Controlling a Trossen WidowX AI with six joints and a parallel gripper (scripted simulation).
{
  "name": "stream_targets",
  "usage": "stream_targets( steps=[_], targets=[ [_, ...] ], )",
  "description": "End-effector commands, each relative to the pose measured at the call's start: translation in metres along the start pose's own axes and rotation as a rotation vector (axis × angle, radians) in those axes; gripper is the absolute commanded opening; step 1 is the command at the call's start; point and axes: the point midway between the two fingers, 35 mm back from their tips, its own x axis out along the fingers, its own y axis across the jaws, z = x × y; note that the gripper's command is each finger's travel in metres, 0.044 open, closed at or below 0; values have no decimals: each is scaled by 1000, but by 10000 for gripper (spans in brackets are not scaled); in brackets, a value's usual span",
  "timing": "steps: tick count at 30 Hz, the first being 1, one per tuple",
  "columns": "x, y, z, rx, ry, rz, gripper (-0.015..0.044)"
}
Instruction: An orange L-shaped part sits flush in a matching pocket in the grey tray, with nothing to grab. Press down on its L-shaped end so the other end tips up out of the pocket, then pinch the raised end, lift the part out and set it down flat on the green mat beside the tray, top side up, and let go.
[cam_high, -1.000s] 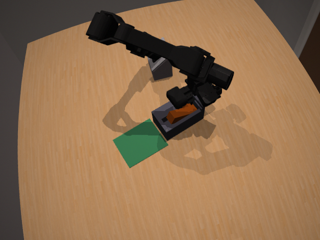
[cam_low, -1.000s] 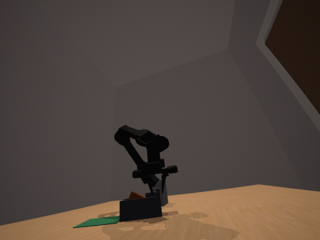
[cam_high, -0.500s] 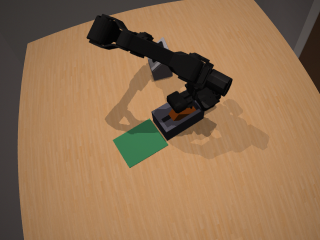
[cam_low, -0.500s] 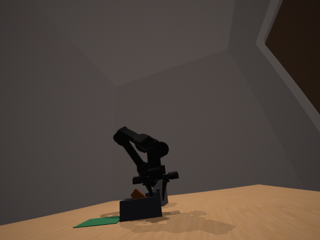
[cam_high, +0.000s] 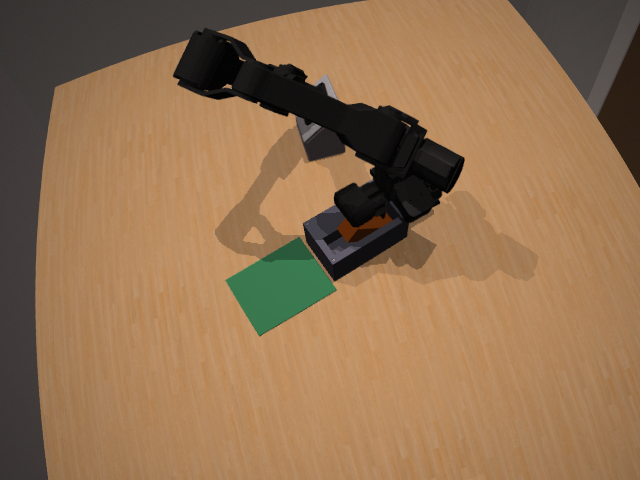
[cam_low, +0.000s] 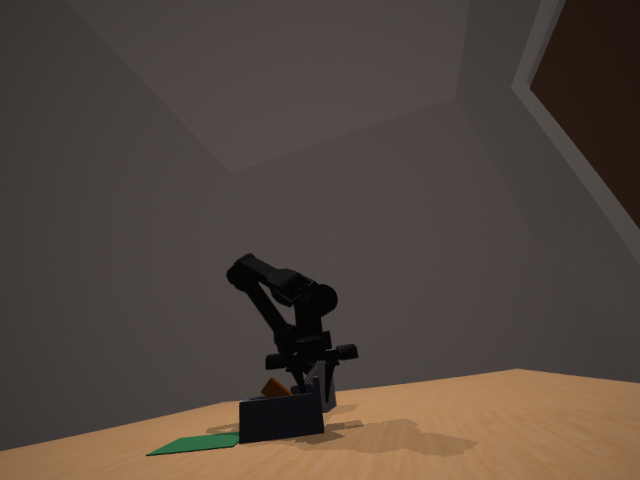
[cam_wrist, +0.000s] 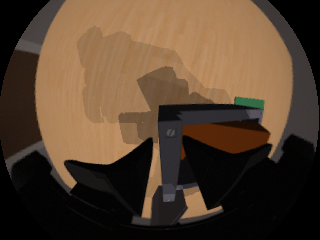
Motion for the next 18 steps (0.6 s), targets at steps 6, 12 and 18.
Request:
stream_targets(
  steps=[6, 12, 18],
  targets=[
    [0, 0, 0, 0, 0, 0, 180],
    [-4, 4, 0, 0, 3, 0, 180],
    [-15, 11, 0, 0, 10, -1, 180]
  ],
)
